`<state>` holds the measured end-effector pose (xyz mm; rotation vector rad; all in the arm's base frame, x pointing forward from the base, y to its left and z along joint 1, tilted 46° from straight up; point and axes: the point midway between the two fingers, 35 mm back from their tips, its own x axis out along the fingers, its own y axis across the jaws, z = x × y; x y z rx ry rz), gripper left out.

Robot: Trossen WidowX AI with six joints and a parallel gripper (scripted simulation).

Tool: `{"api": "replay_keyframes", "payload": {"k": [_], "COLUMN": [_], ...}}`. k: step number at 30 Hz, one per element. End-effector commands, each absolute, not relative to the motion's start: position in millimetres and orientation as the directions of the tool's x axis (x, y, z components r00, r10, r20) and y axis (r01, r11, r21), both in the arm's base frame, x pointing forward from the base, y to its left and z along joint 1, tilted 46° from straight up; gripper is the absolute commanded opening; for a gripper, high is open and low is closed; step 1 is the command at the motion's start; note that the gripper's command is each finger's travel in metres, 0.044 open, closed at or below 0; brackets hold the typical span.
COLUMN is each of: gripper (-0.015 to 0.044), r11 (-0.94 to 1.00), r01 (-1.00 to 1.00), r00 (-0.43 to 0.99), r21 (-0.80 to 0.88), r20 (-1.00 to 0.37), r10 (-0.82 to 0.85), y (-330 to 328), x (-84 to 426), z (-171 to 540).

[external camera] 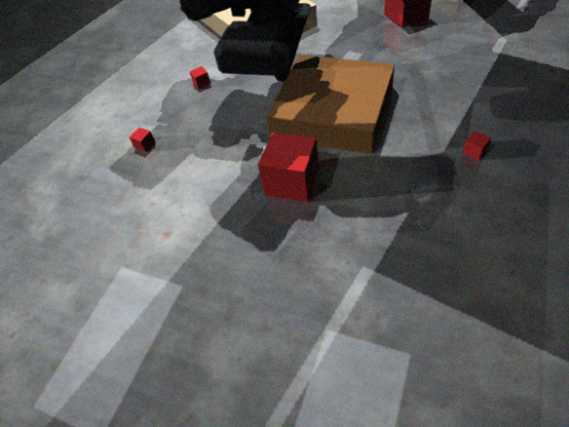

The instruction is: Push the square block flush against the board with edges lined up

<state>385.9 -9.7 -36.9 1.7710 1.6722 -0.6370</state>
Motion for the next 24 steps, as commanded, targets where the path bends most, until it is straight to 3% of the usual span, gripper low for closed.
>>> {"api": "replay_keyframes", "payload": {"k": [1,24], "gripper": [0.0,0.0], "r11": [-0.012,-0.012], "r01": [0.994,0.994], "r00": [0.083,0.083], "r21": [0.106,0.106], "r20": [-0.705,-0.705], "r10": [0.704,0.705], "y": [-2.2,23.7], "x": [385.2,389.8], "z": [-30.8,-4.5]}}
